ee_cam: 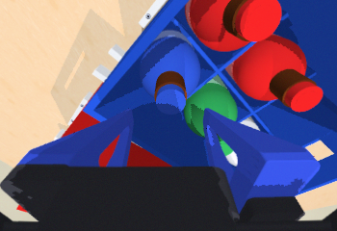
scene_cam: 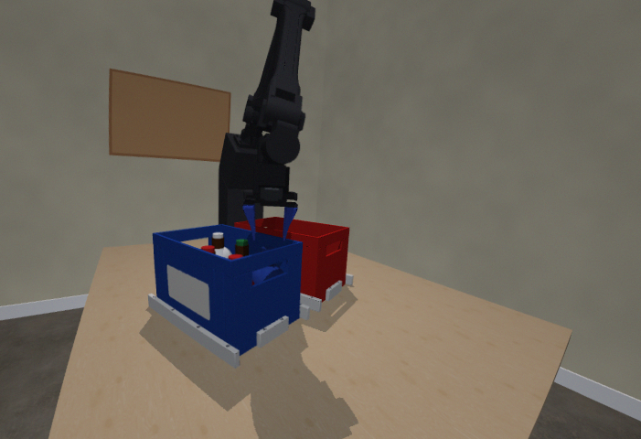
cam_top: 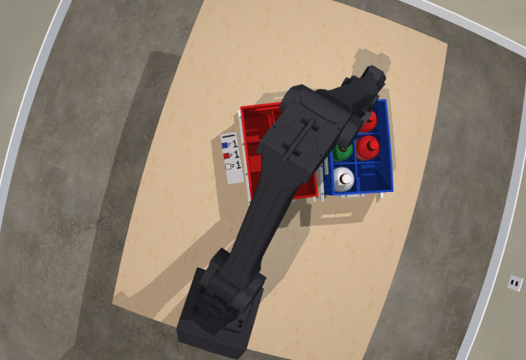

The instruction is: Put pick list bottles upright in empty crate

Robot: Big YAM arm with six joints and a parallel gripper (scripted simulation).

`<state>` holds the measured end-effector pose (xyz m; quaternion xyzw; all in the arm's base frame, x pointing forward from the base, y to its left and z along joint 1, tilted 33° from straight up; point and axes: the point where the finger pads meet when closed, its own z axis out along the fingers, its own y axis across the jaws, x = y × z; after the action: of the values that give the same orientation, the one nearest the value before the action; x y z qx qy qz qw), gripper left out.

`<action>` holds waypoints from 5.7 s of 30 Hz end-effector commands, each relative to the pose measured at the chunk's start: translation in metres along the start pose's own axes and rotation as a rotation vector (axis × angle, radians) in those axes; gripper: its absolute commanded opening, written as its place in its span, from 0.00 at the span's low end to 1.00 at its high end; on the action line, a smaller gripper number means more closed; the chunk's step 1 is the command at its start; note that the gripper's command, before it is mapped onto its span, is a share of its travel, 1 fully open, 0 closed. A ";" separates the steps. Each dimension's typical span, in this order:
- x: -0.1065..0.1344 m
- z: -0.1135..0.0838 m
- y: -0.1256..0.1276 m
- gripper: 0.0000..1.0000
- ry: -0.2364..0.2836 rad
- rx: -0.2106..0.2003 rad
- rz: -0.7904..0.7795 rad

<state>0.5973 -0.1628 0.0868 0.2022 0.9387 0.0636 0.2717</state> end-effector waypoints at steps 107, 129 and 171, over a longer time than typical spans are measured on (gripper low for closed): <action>-0.012 -0.008 -0.003 0.00 -0.029 0.004 -0.002; -0.010 -0.042 -0.003 0.00 -0.029 0.003 -0.002; -0.018 -0.106 0.000 0.00 -0.047 -0.001 -0.007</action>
<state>0.5568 -0.1623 0.1416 0.2039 0.9412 0.0640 0.2616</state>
